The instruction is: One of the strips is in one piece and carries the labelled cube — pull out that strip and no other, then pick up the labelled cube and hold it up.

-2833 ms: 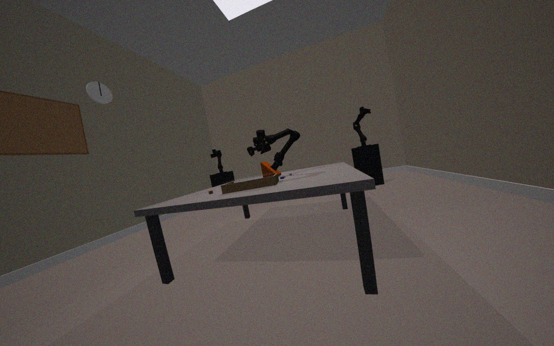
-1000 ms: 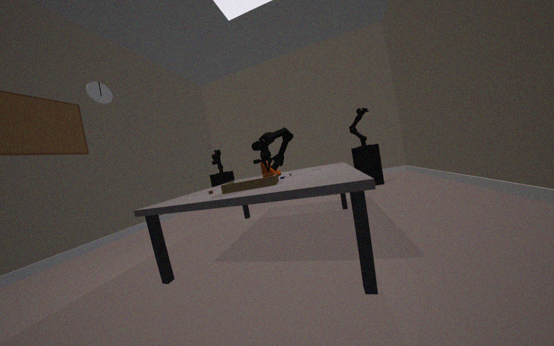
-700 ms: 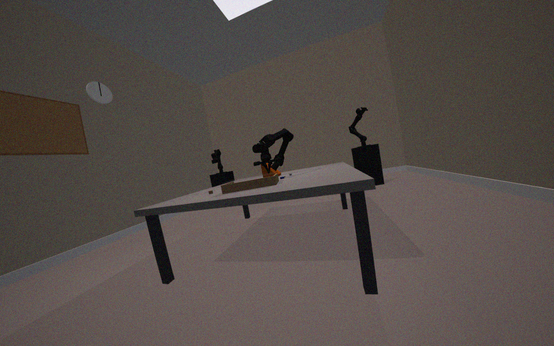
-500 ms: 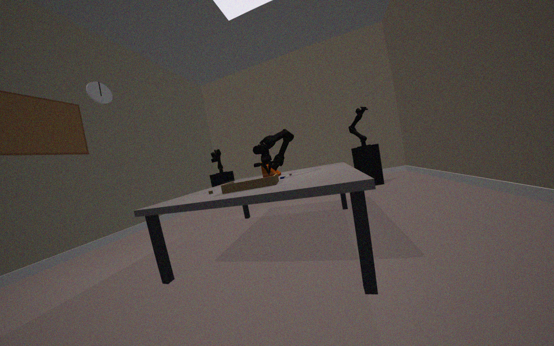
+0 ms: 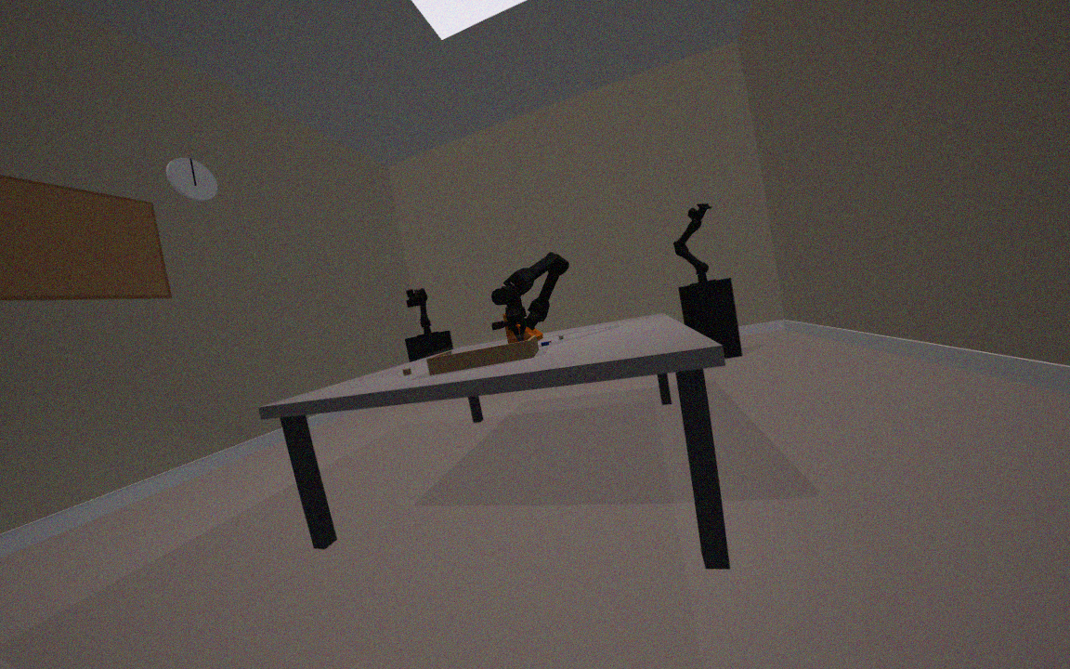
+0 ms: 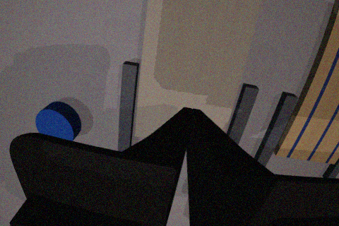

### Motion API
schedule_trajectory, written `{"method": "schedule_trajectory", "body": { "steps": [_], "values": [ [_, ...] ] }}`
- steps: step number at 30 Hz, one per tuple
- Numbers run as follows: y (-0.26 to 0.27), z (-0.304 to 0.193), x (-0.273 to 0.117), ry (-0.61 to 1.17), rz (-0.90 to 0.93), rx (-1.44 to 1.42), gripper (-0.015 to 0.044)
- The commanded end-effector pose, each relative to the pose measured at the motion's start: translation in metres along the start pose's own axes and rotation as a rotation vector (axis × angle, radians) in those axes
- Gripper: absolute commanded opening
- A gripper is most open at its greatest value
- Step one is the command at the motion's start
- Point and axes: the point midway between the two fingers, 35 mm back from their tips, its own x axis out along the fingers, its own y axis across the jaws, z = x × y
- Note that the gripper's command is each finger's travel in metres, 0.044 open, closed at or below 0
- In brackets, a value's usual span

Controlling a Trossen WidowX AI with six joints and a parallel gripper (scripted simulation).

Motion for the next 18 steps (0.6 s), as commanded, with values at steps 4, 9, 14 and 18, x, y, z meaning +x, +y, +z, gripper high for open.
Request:
{"method": "schedule_trajectory", "body": {
  "steps": [4,9,14,18],
  "values": [
    [0.0019,-0.0014,0.0114,0.000,0.006,0.003,0.0000],
    [0.0026,-0.0018,0.0153,0.000,0.007,0.003,0.0000],
    [0.0026,-0.0018,0.0153,0.000,0.007,0.003,0.0000],
    [0.0026,-0.0018,0.0153,0.000,0.007,0.003,0.0000]
  ]
}}
